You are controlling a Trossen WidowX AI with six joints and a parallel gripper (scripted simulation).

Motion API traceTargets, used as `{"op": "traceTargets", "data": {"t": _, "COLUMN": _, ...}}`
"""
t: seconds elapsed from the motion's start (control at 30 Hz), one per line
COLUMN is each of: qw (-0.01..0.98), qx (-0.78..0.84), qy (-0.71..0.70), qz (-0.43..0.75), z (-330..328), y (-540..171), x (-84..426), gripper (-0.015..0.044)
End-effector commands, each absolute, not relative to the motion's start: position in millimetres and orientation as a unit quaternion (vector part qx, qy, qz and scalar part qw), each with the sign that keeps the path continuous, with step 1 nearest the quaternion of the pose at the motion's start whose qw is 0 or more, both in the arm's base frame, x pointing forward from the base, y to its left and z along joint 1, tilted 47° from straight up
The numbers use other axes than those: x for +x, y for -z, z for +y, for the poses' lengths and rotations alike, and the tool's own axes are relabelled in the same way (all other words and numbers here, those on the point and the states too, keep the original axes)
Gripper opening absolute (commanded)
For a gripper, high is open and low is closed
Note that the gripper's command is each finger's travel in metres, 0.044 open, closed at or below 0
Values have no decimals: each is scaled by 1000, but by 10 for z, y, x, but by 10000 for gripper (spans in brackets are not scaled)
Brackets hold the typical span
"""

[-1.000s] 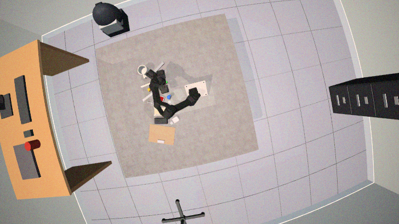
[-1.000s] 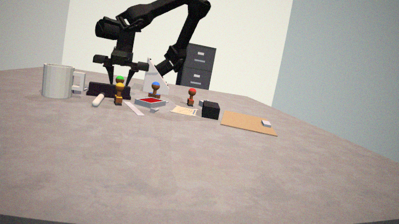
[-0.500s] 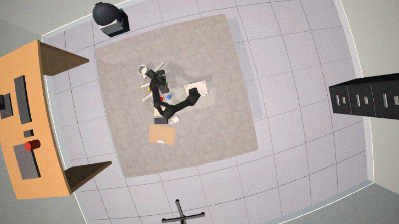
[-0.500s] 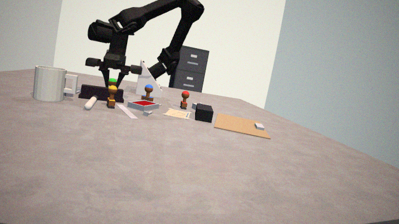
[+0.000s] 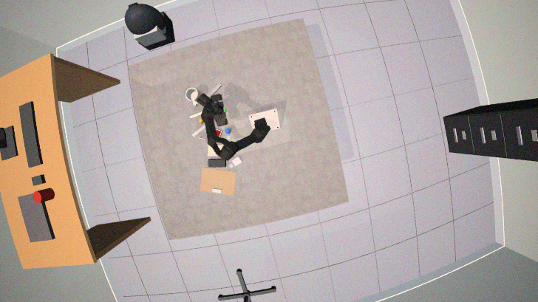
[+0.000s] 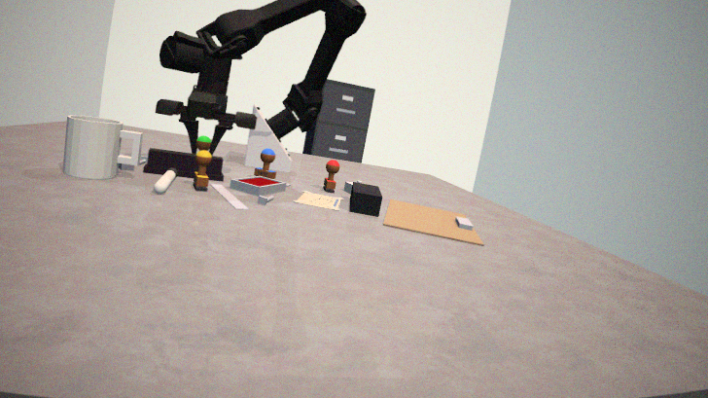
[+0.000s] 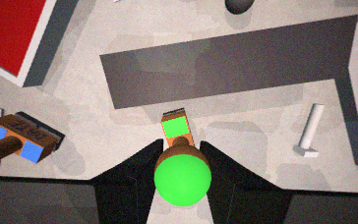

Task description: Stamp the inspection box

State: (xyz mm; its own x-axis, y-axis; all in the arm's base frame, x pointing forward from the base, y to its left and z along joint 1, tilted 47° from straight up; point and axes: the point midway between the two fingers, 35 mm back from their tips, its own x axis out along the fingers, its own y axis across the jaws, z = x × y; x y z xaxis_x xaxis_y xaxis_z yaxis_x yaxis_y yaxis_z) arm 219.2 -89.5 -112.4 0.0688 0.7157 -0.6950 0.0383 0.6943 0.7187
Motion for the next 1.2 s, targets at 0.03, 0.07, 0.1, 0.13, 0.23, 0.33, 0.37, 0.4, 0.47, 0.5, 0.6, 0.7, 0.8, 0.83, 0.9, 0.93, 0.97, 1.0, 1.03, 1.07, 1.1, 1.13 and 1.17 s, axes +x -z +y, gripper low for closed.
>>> {"op": "traceTargets", "data": {"t": 0.03, "qw": 668, "qx": 294, "qy": -254, "qz": 634, "z": -924, "y": 1105, "x": 2187, "gripper": 0}}
{"op": "traceTargets", "data": {"t": 0.07, "qw": 668, "qx": 294, "qy": -254, "qz": 634, "z": -928, "y": 1102, "x": 2187, "gripper": 0}}
{"op": "traceTargets", "data": {"t": 0.1, "qw": 669, "qx": 294, "qy": -254, "qz": 634, "z": -931, "y": 1099, "x": 2187, "gripper": 0}}
{"op": "traceTargets", "data": {"t": 0.13, "qw": 669, "qx": 294, "qy": -254, "qz": 634, "z": -935, "y": 1096, "x": 2187, "gripper": 0}}
{"op": "traceTargets", "data": {"t": 0.23, "qw": 669, "qx": 294, "qy": -254, "qz": 634, "z": -946, "y": 1086, "x": 2187, "gripper": 0}}
{"op": "traceTargets", "data": {"t": 0.33, "qw": 669, "qx": 294, "qy": -254, "qz": 634, "z": -956, "y": 1077, "x": 2187, "gripper": 0}}
{"op": "traceTargets", "data": {"t": 0.37, "qw": 669, "qx": 294, "qy": -254, "qz": 634, "z": -960, "y": 1074, "x": 2187, "gripper": 0}}
{"op": "traceTargets", "data": {"t": 0.4, "qw": 669, "qx": 293, "qy": -254, "qz": 634, "z": -963, "y": 1071, "x": 2187, "gripper": 0}}
{"op": "traceTargets", "data": {"t": 0.47, "qw": 669, "qx": 293, "qy": -254, "qz": 634, "z": -971, "y": 1064, "x": 2187, "gripper": 0}}
{"op": "traceTargets", "data": {"t": 0.5, "qw": 669, "qx": 293, "qy": -254, "qz": 634, "z": -974, "y": 1061, "x": 2187, "gripper": 0}}
{"op": "traceTargets", "data": {"t": 0.6, "qw": 669, "qx": 293, "qy": -253, "qz": 634, "z": -985, "y": 1051, "x": 2186, "gripper": 0}}
{"op": "traceTargets", "data": {"t": 0.7, "qw": 669, "qx": 293, "qy": -253, "qz": 634, "z": -995, "y": 1042, "x": 2186, "gripper": 0}}
{"op": "traceTargets", "data": {"t": 0.8, "qw": 669, "qx": 293, "qy": -253, "qz": 634, "z": -1006, "y": 1032, "x": 2185, "gripper": 0}}
{"op": "traceTargets", "data": {"t": 0.83, "qw": 669, "qx": 293, "qy": -253, "qz": 634, "z": -1009, "y": 1029, "x": 2185, "gripper": 0}}
{"op": "traceTargets", "data": {"t": 0.9, "qw": 669, "qx": 293, "qy": -253, "qz": 634, "z": -1016, "y": 1022, "x": 2185, "gripper": 0}}
{"op": "traceTargets", "data": {"t": 0.93, "qw": 669, "qx": 293, "qy": -253, "qz": 634, "z": -1020, "y": 1019, "x": 2185, "gripper": 0}}
{"op": "traceTargets", "data": {"t": 0.97, "qw": 669, "qx": 293, "qy": -253, "qz": 634, "z": -1023, "y": 1016, "x": 2184, "gripper": 0}}
{"op": "traceTargets", "data": {"t": 1.0, "qw": 669, "qx": 293, "qy": -253, "qz": 635, "z": -1027, "y": 1012, "x": 2184, "gripper": 0}}
{"op": "traceTargets", "data": {"t": 1.03, "qw": 669, "qx": 293, "qy": -253, "qz": 635, "z": -1030, "y": 1009, "x": 2184, "gripper": 0}}
{"op": "traceTargets", "data": {"t": 1.07, "qw": 669, "qx": 293, "qy": -253, "qz": 635, "z": -1034, "y": 1006, "x": 2184, "gripper": 0}}
{"op": "traceTargets", "data": {"t": 1.1, "qw": 669, "qx": 293, "qy": -253, "qz": 635, "z": -1037, "y": 1002, "x": 2183, "gripper": 0}}
{"op": "traceTargets", "data": {"t": 1.13, "qw": 669, "qx": 293, "qy": -252, "qz": 635, "z": -1041, "y": 999, "x": 2183, "gripper": 0}}
{"op": "traceTargets", "data": {"t": 1.17, "qw": 669, "qx": 293, "qy": -252, "qz": 635, "z": -1044, "y": 996, "x": 2183, "gripper": 0}}
